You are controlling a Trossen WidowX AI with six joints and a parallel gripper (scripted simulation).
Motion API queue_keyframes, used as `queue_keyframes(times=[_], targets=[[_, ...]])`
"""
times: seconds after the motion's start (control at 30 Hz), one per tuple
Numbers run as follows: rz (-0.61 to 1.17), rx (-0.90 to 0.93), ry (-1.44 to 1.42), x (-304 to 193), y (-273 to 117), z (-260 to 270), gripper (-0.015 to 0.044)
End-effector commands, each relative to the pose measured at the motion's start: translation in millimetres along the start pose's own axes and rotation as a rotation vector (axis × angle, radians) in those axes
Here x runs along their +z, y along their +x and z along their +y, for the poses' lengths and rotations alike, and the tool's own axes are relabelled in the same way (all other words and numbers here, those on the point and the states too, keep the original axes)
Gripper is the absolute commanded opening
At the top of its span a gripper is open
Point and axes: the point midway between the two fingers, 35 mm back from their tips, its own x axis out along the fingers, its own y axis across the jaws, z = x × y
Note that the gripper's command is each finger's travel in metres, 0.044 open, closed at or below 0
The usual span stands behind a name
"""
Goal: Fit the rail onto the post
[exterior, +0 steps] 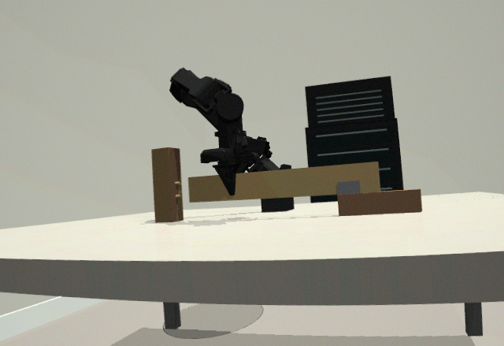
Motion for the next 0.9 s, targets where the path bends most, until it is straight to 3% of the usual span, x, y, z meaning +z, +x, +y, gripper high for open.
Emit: queue_keyframes(times=[0.0,0.87], targets=[[0.0,-0.003,-0.002,-2.0,-1.1,-0.5,0.0],[0.001,-0.003,-0.002,-9.6,-3.1,-0.4,0.0]])
